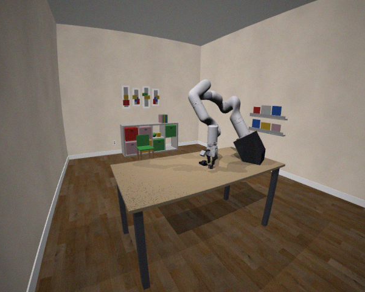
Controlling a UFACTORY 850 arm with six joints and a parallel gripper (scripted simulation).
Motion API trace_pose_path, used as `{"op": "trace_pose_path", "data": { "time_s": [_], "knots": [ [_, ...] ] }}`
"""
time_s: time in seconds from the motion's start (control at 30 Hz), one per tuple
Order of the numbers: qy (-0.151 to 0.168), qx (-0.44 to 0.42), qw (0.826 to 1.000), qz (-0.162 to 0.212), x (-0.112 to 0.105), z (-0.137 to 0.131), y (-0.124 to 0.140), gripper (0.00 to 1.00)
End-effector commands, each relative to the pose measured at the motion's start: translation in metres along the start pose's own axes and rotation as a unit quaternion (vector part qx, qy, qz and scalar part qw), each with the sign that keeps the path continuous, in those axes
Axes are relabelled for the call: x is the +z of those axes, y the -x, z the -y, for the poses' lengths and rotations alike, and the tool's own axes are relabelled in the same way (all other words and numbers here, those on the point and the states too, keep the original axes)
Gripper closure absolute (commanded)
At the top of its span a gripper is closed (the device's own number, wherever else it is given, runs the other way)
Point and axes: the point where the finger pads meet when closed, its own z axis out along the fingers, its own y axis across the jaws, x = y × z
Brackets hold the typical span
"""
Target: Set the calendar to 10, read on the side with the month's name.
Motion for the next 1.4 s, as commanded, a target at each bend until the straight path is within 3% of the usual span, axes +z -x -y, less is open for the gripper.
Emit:
{"op": "trace_pose_path", "data": {
  "time_s": [0.0, 0.37, 0.73, 1.07, 1.23, 1.37],
  "knots": [
    [0.0, 0.0, 1.0, -0.001, -0.008, 0.0, -0.001, 0.51],
    [0.0, 0.0, 1.0, -0.001, -0.042, 0.0, -0.001, 0.51],
    [0.002, 0.0, 1.0, -0.005, -0.045, -0.001, 0.0, 0.51],
    [0.014, -0.002, 0.998, -0.062, -0.042, -0.006, 0.003, 0.51],
    [0.006, -0.001, 0.994, -0.106, -0.044, -0.002, 0.004, 0.51],
    [0.0, 0.0, 0.993, -0.12, -0.045, 0.0, 0.004, 0.51]
  ]
}}
